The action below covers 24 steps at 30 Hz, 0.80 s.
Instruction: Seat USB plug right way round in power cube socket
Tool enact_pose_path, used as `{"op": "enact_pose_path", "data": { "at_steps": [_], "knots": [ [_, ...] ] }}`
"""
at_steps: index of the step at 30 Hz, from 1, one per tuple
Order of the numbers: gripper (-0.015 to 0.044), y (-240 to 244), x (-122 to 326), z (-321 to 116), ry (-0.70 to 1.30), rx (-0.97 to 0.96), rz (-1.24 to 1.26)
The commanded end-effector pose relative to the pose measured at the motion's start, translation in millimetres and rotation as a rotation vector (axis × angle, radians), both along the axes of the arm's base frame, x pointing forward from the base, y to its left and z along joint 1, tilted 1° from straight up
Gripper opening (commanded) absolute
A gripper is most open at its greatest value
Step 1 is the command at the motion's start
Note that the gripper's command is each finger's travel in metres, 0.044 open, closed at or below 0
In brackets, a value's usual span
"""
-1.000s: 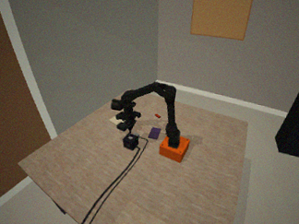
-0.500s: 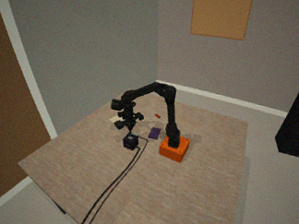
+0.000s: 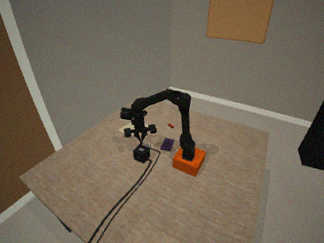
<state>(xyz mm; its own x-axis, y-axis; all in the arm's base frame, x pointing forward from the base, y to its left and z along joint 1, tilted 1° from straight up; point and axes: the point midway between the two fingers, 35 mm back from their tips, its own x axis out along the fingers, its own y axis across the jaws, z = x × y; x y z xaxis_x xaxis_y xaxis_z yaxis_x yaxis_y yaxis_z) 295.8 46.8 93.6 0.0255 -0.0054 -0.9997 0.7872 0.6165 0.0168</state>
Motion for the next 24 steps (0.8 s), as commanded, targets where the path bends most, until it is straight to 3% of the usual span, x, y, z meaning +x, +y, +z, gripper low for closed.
{"op": "enact_pose_path", "data": {
  "at_steps": [1,24],
  "knots": [
    [0.0000,0.0,0.1,-0.4,-0.001,0.002,-0.096],
    [0.0000,0.0,0.1,-0.4,-0.004,0.018,-0.698]
  ]
}}
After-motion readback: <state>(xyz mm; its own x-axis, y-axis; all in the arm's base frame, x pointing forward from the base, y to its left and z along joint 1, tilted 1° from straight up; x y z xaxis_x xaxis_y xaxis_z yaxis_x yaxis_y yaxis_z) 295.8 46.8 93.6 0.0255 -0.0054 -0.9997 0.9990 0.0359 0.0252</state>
